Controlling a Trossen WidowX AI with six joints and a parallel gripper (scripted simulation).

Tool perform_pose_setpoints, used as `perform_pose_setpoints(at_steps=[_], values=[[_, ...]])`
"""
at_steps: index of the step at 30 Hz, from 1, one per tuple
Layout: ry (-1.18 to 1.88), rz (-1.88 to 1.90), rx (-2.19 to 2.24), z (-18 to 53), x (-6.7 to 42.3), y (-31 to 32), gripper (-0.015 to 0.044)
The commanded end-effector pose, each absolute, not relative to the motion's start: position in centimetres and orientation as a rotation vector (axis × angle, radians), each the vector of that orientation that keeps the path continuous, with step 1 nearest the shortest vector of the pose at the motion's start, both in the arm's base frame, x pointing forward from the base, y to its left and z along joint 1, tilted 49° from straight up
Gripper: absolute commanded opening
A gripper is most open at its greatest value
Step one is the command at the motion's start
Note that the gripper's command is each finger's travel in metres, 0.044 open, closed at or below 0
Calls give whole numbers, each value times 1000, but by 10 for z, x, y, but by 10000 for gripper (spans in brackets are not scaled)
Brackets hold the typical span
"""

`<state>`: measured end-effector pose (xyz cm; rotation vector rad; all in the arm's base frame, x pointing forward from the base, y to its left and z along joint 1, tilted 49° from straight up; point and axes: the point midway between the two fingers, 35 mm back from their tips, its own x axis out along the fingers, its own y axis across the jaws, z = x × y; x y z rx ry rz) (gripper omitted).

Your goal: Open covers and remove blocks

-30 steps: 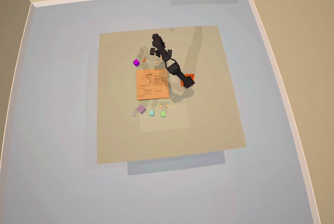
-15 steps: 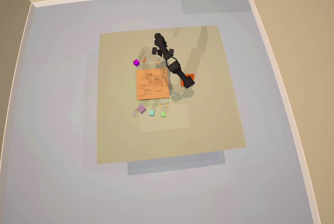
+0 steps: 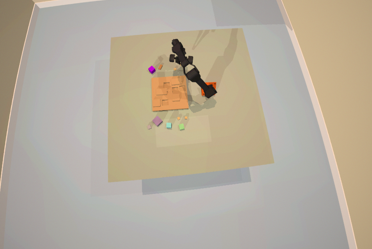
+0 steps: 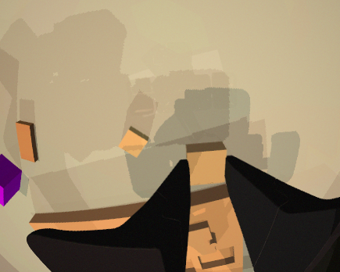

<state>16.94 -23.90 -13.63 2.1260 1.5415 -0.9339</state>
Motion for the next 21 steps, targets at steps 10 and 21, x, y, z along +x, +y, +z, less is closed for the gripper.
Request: perform_pose_setpoints(at_steps=[10,21], values=[[1540,-932,2134,-151,174,-224,80],[1541,-931,2135,-163,178,-210,80]])
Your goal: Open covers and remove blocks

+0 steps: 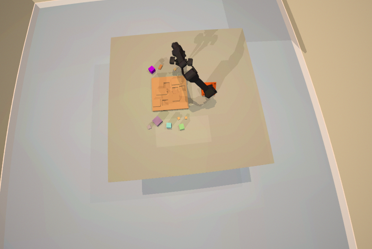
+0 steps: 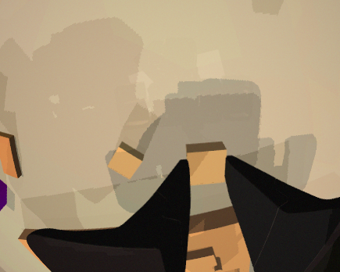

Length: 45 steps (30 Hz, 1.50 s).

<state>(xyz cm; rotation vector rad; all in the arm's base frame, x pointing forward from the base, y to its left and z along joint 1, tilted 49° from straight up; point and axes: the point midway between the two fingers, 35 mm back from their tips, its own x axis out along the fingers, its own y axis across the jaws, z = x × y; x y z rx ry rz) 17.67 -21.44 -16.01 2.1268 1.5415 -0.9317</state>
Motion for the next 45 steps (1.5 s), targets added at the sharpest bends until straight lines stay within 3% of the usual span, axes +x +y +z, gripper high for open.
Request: perform_pose_setpoints(at_steps=[1,23,37,45], values=[[1541,-931,2135,-164,178,-209,80],[1543,-927,2137,-184,182,-183,80],[1544,-928,2129,-181,181,-187,440],[1543,-930,2130,-165,177,-206,440]])
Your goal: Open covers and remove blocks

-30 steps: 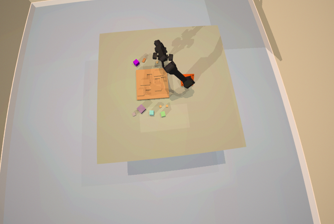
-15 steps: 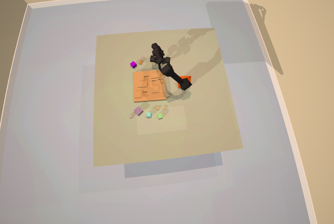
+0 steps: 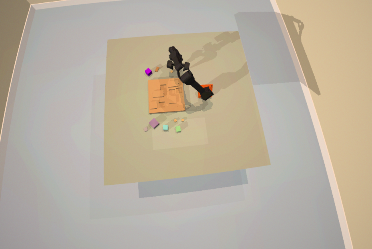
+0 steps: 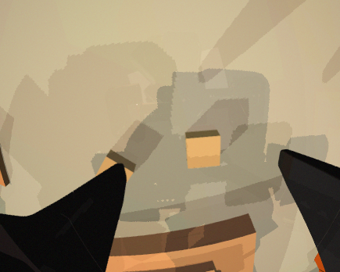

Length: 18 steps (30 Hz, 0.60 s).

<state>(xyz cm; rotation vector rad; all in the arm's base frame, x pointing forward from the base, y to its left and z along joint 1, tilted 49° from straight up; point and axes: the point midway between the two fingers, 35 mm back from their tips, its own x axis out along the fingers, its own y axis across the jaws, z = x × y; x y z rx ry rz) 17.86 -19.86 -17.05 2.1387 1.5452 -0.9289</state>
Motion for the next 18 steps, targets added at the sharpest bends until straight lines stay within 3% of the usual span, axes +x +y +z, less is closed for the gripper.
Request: perform_pose_setpoints(at_steps=[1,18], values=[[1542,-930,2131,-163,177,-208,440],[1537,-929,2121,-129,166,-241,440]])
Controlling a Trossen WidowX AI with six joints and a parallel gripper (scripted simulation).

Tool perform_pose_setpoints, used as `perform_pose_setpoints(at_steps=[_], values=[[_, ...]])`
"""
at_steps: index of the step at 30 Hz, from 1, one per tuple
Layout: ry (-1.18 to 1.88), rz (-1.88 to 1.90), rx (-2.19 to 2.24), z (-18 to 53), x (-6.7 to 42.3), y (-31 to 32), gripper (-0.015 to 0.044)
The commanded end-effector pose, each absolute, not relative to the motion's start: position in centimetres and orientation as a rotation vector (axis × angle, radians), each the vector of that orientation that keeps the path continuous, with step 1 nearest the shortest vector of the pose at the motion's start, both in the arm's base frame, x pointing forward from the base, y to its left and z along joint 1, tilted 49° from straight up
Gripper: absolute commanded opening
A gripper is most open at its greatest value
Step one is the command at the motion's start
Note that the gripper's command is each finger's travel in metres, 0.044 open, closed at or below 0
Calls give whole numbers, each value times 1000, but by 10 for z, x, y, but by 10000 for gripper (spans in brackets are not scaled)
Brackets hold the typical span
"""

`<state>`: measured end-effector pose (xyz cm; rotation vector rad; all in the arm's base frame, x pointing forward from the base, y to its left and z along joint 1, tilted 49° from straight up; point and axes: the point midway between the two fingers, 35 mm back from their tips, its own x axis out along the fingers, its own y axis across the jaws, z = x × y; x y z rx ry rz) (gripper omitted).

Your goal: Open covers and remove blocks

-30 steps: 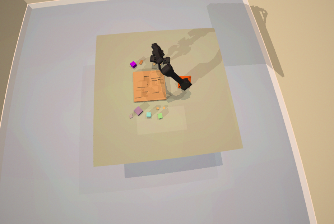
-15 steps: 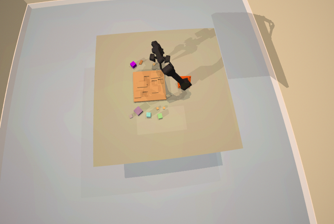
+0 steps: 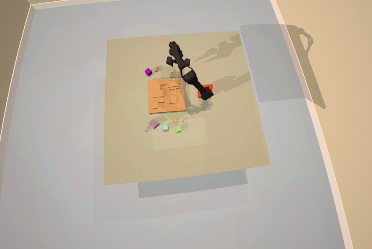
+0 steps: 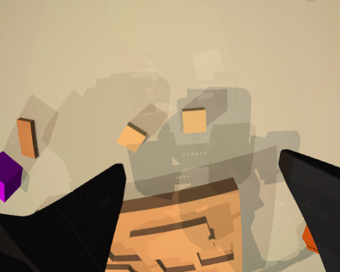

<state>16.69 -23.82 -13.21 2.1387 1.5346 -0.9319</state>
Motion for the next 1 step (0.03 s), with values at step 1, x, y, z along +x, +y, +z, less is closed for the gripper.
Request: perform_pose_setpoints(at_steps=[1], values=[[1520,-922,2078,-128,166,-245,440]])
